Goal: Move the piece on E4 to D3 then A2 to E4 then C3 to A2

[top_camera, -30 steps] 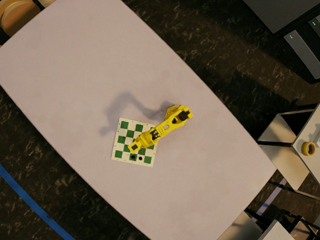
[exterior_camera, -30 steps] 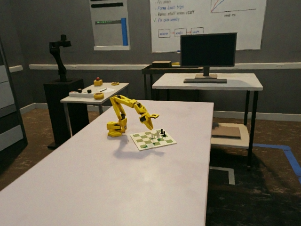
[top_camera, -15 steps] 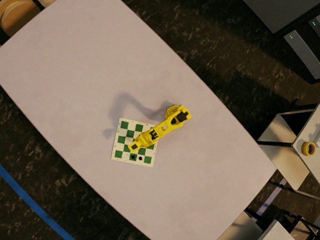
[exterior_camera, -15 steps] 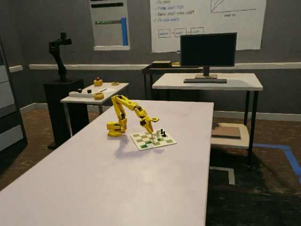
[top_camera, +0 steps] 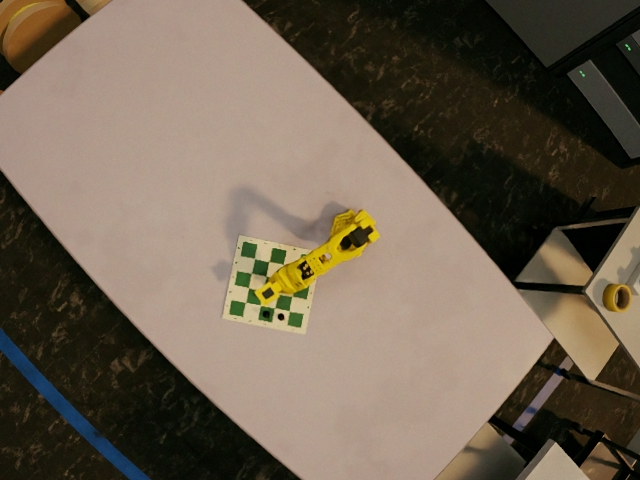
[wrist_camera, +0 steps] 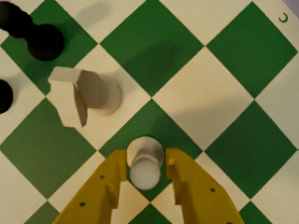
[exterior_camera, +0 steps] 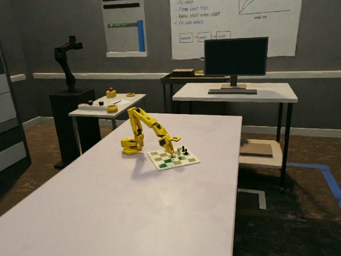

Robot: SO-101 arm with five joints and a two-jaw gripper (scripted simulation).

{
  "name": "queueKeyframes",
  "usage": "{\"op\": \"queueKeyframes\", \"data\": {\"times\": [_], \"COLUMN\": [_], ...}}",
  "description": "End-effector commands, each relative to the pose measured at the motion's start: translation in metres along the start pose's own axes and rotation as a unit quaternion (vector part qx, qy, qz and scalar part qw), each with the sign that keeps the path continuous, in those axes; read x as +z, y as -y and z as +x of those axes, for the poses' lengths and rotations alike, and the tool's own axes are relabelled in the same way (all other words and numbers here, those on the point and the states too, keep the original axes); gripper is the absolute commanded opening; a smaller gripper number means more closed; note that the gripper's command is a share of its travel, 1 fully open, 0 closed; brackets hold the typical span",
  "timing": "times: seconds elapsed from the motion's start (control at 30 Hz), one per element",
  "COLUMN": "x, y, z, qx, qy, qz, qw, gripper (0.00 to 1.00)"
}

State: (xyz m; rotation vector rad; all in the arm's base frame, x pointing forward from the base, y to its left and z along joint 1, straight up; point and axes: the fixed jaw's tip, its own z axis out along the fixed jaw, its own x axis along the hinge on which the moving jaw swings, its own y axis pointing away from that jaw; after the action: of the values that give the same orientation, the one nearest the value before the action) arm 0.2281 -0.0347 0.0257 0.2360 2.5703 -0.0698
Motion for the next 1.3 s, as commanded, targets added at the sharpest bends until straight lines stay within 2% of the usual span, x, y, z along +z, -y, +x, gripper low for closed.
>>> {"op": "queueKeyframes", "data": {"times": [0.0,0.57,1.27], "x": [0.0036,0.007,0.007], "y": [0.0021,0.0017,0.0031], "z": [0.0056,0.012,0.0121], "qx": [0.004,0.004,0.004], "qy": [-0.008,-0.008,-0.008], "qz": [0.002,0.002,0.003], "qw": [1.0,1.0,1.0], "gripper": [0.09,0.09,0.09]}}
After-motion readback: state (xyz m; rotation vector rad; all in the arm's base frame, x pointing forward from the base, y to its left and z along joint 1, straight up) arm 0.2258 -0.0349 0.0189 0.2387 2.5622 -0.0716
